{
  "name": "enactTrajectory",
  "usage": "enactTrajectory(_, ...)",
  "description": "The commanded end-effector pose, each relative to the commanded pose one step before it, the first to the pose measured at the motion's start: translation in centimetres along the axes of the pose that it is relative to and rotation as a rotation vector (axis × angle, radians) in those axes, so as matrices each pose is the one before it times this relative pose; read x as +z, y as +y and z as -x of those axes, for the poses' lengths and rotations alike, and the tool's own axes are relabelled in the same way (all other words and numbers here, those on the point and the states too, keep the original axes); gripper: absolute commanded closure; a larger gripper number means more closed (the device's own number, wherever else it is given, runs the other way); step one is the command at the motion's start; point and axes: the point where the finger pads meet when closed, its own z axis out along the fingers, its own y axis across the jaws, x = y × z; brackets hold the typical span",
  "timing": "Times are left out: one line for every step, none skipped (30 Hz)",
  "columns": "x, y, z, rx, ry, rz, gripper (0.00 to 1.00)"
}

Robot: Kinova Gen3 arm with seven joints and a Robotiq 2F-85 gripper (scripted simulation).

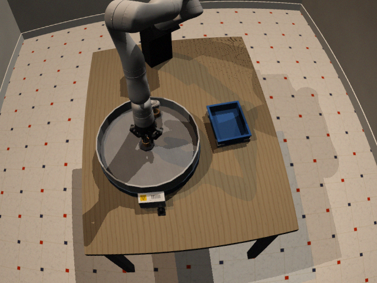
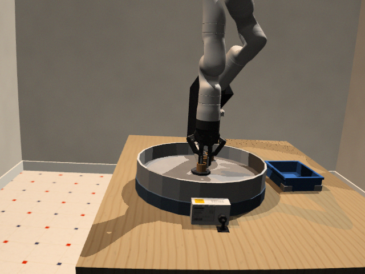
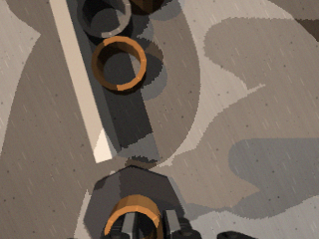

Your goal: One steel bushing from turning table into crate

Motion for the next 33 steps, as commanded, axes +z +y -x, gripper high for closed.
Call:
enactTrajectory(-0.043,-0.037,0.039,0.00005,-0.00096,-0.00085,0.84)
enactTrajectory(0.000,0.000,0.000,0.00000,0.00000,0.00000,0.84)
enactTrajectory(0.000,0.000,0.000,0.00000,0.00000,0.00000,0.84)
enactTrajectory(0.000,0.000,0.000,0.00000,0.00000,0.00000,0.84)
enactTrajectory(0.000,0.000,0.000,0.00000,0.00000,0.00000,0.84)
enactTrajectory(0.000,0.000,0.000,0.00000,0.00000,0.00000,0.84)
enactTrajectory(0.000,0.000,0.000,0.00000,0.00000,0.00000,0.84)
enactTrajectory(0.000,0.000,0.000,0.00000,0.00000,0.00000,0.84)
enactTrajectory(0.000,0.000,0.000,0.00000,0.00000,0.00000,0.84)
enactTrajectory(0.000,0.000,0.000,0.00000,0.00000,0.00000,0.84)
enactTrajectory(0.000,0.000,0.000,0.00000,0.00000,0.00000,0.84)
enactTrajectory(0.000,0.000,0.000,0.00000,0.00000,0.00000,0.84)
enactTrajectory(0.000,0.002,0.000,-0.00002,0.00001,0.00004,0.84)
enactTrajectory(0.000,0.000,0.000,0.00000,0.00000,0.00000,0.84)
enactTrajectory(0.000,0.000,0.000,0.00000,0.00000,0.00000,0.84)
enactTrajectory(0.000,0.000,0.000,0.00000,0.00000,0.00000,0.84)
enactTrajectory(0.000,0.000,0.000,0.00000,0.00000,0.00000,0.84)
enactTrajectory(0.000,0.000,0.000,0.00000,0.00000,0.00000,0.84)
enactTrajectory(0.000,0.000,0.000,0.00000,0.00000,0.00000,0.84)
enactTrajectory(0.000,0.000,0.000,0.00000,0.00000,0.00000,0.84)
enactTrajectory(0.000,0.000,0.000,0.00000,0.00000,0.00000,0.84)
enactTrajectory(0.000,0.000,0.000,0.00000,0.00000,0.00000,0.84)
enactTrajectory(0.000,0.000,0.000,0.00000,0.00000,0.00000,0.84)
enactTrajectory(0.000,0.000,0.000,0.00000,0.00000,0.00000,0.84)
enactTrajectory(0.000,0.000,0.000,0.00000,0.00000,0.00000,0.84)
enactTrajectory(0.000,0.000,0.000,0.00000,0.00000,0.00000,0.84)
enactTrajectory(0.000,0.000,0.000,0.00000,0.00000,0.00000,0.84)
enactTrajectory(0.000,0.000,0.000,0.00000,0.00000,0.00000,0.84)
enactTrajectory(0.000,0.000,0.000,0.00000,0.00000,0.00000,0.84)
enactTrajectory(-0.098,0.003,-0.001,-0.00002,0.00002,0.00004,0.84)
enactTrajectory(-0.098,0.000,0.000,0.00001,0.00000,0.00000,0.84)
enactTrajectory(-0.098,0.000,0.000,0.00001,0.00000,0.00000,0.84)
enactTrajectory(-0.098,0.000,0.000,0.00001,0.00000,0.00000,0.84)
